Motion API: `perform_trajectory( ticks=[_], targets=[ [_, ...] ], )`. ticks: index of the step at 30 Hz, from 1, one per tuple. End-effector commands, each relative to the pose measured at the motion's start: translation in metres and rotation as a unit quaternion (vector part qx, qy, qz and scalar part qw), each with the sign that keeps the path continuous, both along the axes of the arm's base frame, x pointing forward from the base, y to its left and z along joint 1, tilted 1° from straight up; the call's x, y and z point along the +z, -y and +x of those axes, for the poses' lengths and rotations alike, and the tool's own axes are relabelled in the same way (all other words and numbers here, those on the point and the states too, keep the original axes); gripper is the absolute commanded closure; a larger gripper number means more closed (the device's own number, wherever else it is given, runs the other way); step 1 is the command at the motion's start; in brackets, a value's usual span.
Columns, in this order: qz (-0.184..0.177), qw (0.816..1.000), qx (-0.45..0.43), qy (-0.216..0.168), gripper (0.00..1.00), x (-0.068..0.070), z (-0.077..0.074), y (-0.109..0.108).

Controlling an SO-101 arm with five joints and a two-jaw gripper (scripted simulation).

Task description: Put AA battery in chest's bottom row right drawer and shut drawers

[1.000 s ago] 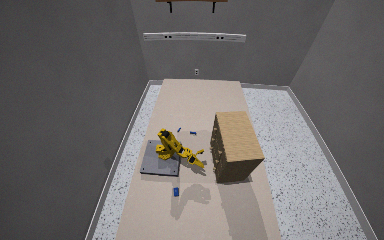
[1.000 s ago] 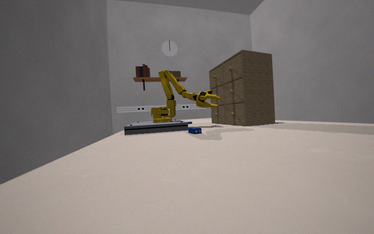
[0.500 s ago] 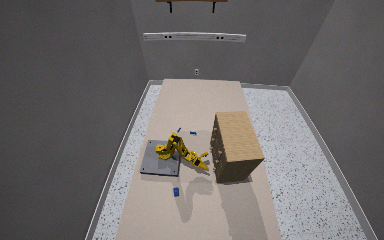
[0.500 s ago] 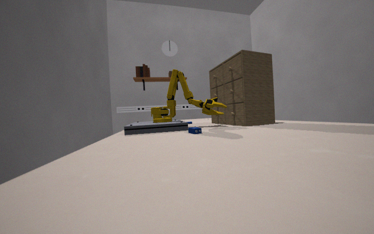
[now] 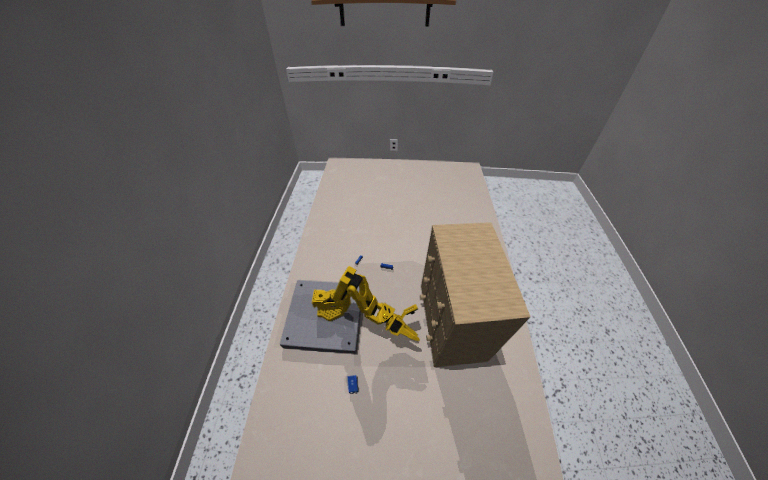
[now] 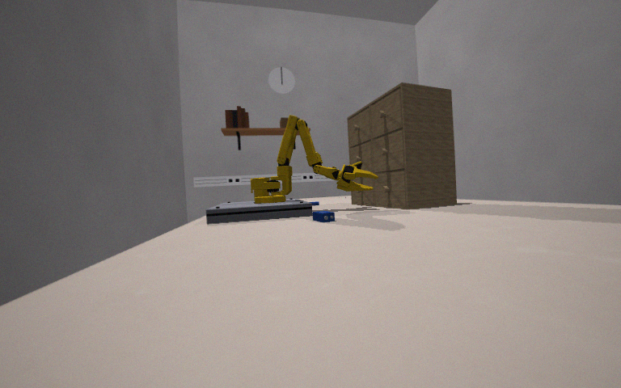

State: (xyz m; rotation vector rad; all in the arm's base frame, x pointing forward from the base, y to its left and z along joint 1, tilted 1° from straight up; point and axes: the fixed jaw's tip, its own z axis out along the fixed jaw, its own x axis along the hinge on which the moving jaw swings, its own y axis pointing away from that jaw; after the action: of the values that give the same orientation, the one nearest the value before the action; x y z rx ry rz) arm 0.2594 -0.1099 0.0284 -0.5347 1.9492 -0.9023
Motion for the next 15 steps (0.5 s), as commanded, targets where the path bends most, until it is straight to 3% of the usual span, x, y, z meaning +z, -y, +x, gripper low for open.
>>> perform_trajectory(
  ticks=[1, 15],
  targets=[
    [-0.004, 1.0, 0.005, 0.002, 0.79, 0.0001, 0.0024, -0.0017],
    [-0.004, 1.0, 0.008, 0.002, 0.79, -0.0005, 0.0039, -0.0028]
  ],
)
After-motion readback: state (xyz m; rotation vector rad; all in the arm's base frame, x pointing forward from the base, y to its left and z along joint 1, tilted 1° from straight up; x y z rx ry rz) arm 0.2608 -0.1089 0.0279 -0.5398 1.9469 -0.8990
